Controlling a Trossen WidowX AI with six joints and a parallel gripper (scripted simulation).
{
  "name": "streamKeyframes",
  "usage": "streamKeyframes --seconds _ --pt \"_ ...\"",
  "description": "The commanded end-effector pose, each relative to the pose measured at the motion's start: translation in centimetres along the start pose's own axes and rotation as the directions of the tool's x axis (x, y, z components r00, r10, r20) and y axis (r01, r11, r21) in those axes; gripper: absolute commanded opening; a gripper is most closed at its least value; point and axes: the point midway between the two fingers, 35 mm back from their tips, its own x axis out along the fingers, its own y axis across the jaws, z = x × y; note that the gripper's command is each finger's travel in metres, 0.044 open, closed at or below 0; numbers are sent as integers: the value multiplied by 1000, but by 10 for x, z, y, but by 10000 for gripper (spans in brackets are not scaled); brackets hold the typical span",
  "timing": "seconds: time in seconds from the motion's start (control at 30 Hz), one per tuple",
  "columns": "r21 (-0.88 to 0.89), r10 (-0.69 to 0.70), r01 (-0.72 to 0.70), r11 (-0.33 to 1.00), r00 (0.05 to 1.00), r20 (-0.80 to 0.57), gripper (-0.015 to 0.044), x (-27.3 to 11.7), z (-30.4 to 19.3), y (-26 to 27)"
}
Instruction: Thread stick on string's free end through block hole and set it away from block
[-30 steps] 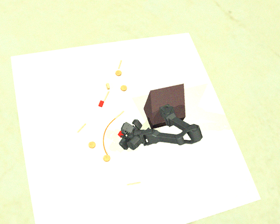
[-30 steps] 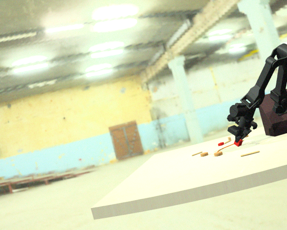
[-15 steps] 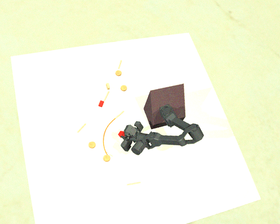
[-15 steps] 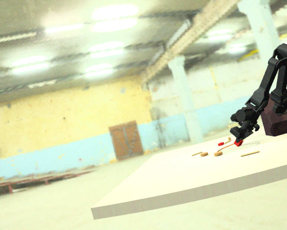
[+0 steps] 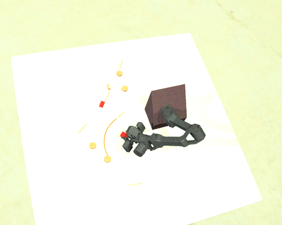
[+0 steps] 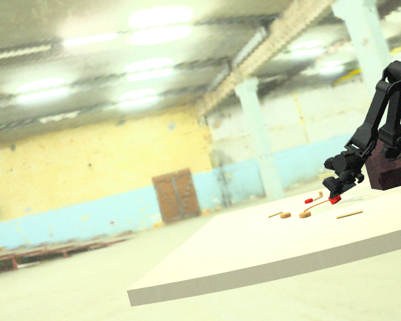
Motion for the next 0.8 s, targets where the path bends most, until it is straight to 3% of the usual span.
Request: streamKeyframes --seconds 0.0,0.17,0.77 --pt "0 11 -11 1000 1000 -1 239 -20 5 5" --pt "2 10 -10 1000 1000 2 239 -59 15 2" --pt "2 10 -10 1000 1000 2 239 -61 15 2"
